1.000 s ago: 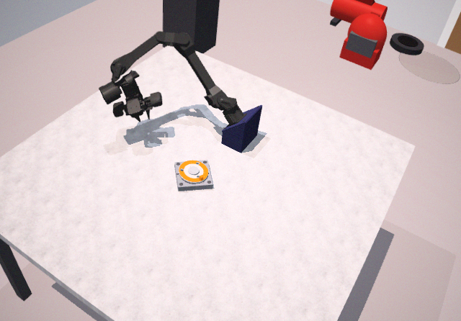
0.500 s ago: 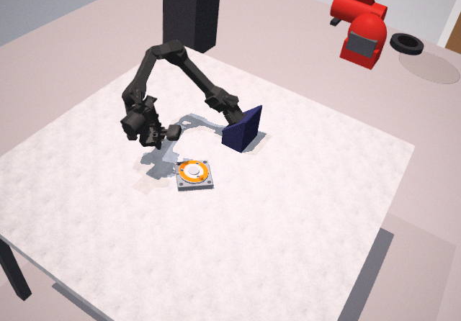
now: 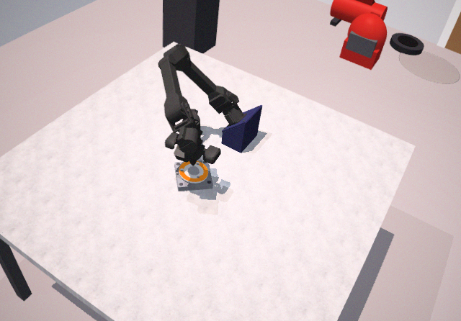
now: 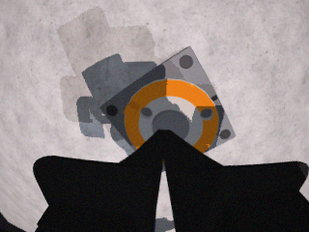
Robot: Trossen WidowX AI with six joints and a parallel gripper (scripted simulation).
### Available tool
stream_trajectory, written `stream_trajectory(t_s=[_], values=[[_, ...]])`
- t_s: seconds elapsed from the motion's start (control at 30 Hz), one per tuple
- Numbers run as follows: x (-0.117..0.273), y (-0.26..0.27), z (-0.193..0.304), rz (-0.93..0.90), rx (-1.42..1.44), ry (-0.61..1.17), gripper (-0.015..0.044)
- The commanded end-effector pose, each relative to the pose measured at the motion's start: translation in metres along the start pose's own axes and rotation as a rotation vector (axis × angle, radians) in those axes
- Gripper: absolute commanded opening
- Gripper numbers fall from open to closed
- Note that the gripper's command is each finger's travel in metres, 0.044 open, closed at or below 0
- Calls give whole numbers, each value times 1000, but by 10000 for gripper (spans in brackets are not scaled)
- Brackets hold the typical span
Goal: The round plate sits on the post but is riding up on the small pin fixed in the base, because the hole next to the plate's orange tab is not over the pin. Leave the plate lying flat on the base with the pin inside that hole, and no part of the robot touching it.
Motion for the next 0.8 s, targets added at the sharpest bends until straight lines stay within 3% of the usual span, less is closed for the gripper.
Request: stream_trajectory(t_s=[0.0,0.3,0.57,0.77], values=[[-4,53,6,65,-107,-30,0],[-5,53,6,65,-107,-30,0],[-47,50,6,66,-107,-30,0],[-52,50,6,67,-107,-29,0]])
Point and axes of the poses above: the point midway between the two fingers, 35 mm back from their tips, its own x axis back along the fingers, its own y axis across the jaws, z = x × y, the point moved 7 cm from there along x, back along the fingers, and after that the axes turned 14 degrees about x, right-handed, at the moved point
